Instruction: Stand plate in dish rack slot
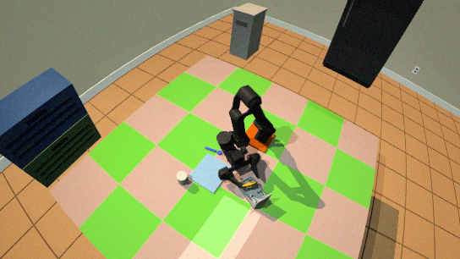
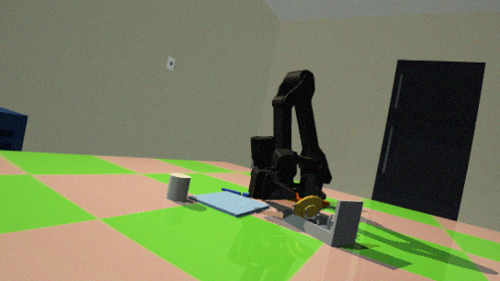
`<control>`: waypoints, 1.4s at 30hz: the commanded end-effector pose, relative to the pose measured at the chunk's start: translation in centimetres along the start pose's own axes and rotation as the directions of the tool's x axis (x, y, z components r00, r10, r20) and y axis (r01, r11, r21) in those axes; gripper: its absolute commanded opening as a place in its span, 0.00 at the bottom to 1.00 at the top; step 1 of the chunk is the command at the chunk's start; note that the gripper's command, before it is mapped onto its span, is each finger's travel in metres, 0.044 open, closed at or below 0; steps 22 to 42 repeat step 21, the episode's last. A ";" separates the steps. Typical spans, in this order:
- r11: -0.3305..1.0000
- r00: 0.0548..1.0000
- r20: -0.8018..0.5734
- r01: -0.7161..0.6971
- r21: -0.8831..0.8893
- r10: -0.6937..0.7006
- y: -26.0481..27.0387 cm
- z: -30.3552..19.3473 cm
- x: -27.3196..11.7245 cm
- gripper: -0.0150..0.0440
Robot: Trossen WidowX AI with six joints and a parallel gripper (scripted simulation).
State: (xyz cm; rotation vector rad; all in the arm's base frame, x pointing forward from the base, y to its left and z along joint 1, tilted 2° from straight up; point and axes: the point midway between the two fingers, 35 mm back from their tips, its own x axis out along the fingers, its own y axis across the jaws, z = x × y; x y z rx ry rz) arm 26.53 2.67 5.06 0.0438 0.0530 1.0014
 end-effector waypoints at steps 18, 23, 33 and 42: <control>0.999 0.999 0.023 -0.037 0.027 0.037 -0.9 10.8 -0.9 0.93; 0.998 0.998 0.029 0.058 0.034 -0.059 -1.1 11.8 -3.0 0.93; 0.998 0.998 0.029 0.058 0.034 -0.059 -1.1 11.8 -3.0 0.93; 0.998 0.998 0.029 0.058 0.034 -0.059 -1.1 11.8 -3.0 0.93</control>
